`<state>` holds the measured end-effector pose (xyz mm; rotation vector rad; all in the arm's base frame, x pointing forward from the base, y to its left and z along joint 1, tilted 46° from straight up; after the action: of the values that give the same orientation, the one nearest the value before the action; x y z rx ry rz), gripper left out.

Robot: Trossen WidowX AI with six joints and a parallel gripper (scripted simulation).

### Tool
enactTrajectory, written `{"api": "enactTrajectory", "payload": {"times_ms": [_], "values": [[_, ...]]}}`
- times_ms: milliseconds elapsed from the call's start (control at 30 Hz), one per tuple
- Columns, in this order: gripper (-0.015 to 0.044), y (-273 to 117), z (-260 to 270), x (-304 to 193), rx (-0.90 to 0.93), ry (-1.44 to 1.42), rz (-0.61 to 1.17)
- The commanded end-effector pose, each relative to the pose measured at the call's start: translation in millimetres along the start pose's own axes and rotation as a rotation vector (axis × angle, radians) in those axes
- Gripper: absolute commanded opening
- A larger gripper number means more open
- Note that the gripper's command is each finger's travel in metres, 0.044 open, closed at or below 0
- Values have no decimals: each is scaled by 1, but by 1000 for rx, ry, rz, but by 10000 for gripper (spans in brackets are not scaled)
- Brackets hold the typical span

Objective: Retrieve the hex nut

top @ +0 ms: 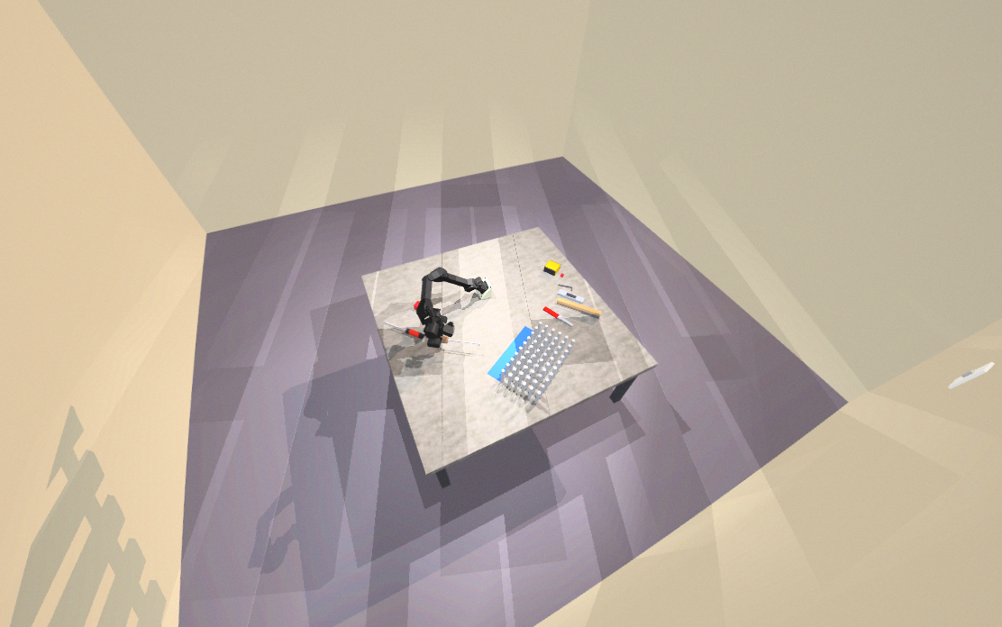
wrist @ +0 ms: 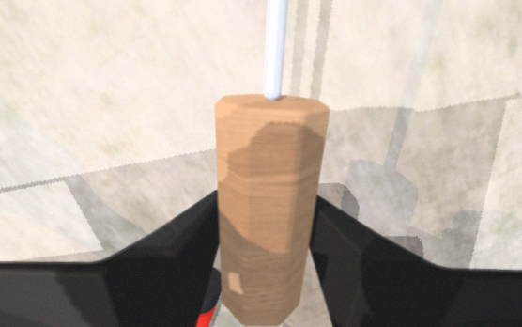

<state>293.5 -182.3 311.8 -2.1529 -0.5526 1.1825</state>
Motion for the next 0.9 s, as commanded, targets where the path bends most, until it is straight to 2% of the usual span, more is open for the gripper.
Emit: {"api": "enactTrajectory", "payload": {"times_ms": [0,300,867], "values": [[0,0,0,-1,-2,121,2],[0,1,0,-1,-3,412,3],[0,18,-1,0,-3,416,2]]}}
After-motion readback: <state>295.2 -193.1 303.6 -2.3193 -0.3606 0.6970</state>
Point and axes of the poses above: the point midway between the two fingers, 35 mm back from their tips, its own y axis out along the fingers, its own z axis across the jaws, x = y × z, the point moved 2 cm from there along -y, back along the fingers, and after that the axes turned 3 degrees about y, right-handed, at the moved point
